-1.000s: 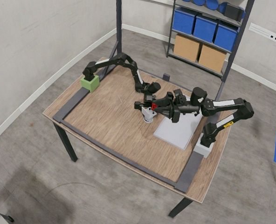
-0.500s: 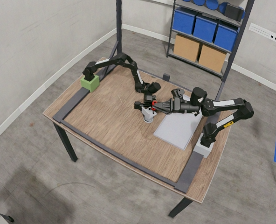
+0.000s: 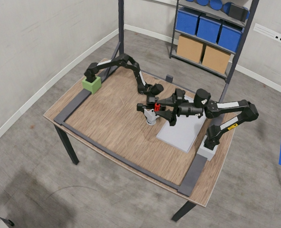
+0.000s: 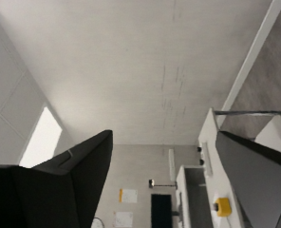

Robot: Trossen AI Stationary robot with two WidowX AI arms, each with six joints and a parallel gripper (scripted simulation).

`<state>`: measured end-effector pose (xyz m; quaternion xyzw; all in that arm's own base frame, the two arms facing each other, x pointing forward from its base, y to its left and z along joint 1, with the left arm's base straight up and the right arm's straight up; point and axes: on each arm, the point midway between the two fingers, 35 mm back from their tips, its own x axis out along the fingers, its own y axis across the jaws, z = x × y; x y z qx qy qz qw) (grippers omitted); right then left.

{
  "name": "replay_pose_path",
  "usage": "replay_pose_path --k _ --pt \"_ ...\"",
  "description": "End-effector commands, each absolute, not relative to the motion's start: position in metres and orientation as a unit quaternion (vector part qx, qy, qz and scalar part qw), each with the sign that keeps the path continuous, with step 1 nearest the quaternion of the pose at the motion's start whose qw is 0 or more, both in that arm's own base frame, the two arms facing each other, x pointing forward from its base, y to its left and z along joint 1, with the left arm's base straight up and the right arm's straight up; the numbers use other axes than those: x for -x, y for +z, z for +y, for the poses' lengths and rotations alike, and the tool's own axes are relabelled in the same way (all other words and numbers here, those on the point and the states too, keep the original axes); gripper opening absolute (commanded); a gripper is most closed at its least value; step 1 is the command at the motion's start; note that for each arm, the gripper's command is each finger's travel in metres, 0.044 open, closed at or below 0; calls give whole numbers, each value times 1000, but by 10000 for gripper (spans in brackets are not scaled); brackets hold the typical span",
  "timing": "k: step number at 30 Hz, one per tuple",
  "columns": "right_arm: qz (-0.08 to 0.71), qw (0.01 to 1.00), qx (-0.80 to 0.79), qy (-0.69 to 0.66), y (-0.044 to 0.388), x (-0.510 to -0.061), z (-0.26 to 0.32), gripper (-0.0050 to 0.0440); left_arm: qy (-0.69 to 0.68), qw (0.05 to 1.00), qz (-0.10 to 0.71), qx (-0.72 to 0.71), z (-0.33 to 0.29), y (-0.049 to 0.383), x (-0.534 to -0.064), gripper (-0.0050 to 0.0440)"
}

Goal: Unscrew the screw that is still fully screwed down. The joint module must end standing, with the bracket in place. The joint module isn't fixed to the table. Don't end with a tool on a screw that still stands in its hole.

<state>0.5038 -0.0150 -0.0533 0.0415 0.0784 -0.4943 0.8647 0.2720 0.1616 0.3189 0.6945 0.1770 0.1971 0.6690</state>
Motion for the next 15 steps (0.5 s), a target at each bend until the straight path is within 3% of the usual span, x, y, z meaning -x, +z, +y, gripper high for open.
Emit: replay_pose_path --k 1,11,15 --pt "65 864 -54 -496 -39 -510 -16 245 194 596 183 -758 159 335 -270 300" --pt "65 864 -54 -496 -39 -510 -16 245 160 454 213 -850 159 335 -270 300" --pt "65 864 -54 -496 -39 -510 -16 245 135 355 230 -896 159 335 -270 300"
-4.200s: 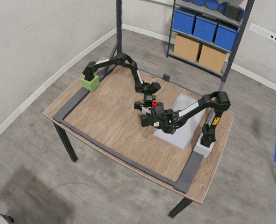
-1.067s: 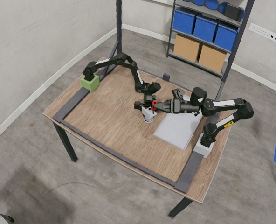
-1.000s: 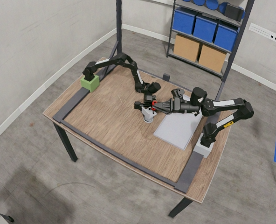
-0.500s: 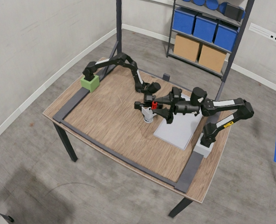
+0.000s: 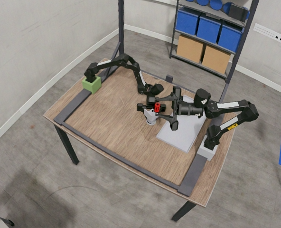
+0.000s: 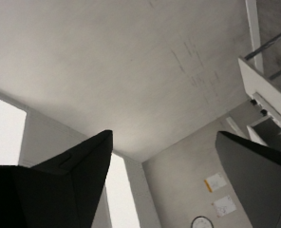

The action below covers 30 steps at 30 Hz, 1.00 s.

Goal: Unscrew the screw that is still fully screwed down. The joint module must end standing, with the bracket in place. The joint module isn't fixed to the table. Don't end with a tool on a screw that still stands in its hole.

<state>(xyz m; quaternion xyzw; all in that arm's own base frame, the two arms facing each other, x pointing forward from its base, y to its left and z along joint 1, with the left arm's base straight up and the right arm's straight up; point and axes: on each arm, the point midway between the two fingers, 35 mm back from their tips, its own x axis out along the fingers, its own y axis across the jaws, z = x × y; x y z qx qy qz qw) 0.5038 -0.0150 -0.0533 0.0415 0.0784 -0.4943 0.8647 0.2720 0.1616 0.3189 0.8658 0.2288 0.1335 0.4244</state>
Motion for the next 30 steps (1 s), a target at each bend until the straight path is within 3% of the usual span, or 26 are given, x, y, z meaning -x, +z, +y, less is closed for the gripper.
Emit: replay_pose_path --k 1,11,30 --pt "65 864 -54 -496 -39 -510 -16 245 129 335 233 -904 159 335 -270 300" --pt "65 864 -54 -496 -39 -510 -16 245 76 129 255 -955 159 335 -270 300" --pt "65 864 -54 -496 -39 -510 -16 245 -65 164 215 -961 138 291 -315 300"
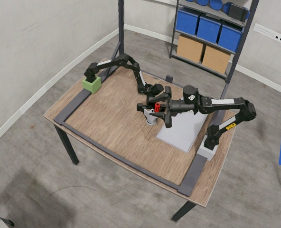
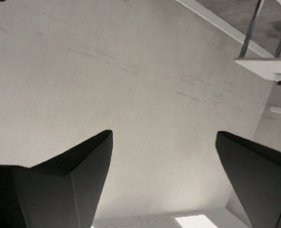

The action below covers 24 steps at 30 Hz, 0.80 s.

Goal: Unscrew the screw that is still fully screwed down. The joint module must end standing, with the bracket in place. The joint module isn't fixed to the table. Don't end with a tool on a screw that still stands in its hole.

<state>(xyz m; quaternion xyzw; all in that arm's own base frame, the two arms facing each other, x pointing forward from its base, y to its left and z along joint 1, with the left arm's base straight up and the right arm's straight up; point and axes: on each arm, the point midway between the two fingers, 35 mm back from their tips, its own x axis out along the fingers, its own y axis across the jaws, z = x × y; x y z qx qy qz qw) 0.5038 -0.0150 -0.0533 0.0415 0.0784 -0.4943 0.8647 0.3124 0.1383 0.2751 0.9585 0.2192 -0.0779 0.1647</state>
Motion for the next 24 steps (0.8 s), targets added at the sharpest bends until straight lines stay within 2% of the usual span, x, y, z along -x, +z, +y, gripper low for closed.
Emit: replay_pose_path --k 1,12,17,24 --pt "65 864 -54 -496 -39 -510 -16 245 -77 164 214 -960 135 287 -317 300" --pt "65 864 -54 -496 -39 -510 -16 245 -205 177 175 -947 105 246 -343 300" --pt "65 864 -54 -496 -39 -510 -16 245 -205 177 175 -947 105 246 -343 300" --pt "65 864 -54 -496 -39 -510 -16 245 -286 171 155 -930 82 220 -351 300"
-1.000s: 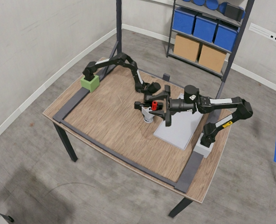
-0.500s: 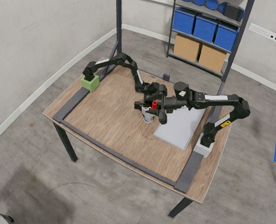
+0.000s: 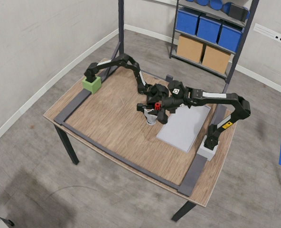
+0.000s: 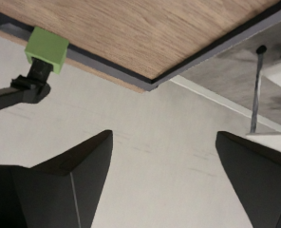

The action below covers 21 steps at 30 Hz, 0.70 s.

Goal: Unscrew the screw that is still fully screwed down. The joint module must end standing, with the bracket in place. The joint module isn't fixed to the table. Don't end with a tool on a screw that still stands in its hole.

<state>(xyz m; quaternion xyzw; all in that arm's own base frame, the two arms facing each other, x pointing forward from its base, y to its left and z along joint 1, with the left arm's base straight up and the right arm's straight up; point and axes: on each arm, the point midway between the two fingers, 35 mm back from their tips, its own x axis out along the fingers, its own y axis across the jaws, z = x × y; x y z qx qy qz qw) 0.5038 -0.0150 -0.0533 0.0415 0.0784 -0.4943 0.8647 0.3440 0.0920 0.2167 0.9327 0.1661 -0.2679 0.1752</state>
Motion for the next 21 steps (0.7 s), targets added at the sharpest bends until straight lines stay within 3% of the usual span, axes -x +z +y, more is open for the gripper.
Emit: replay_pose_path --k 1,21 --pt "65 864 -54 -496 -39 -510 -16 245 -297 171 151 -927 79 217 -352 300" --pt "65 864 -54 -496 -39 -510 -16 245 -462 147 102 -868 26 166 -355 300"
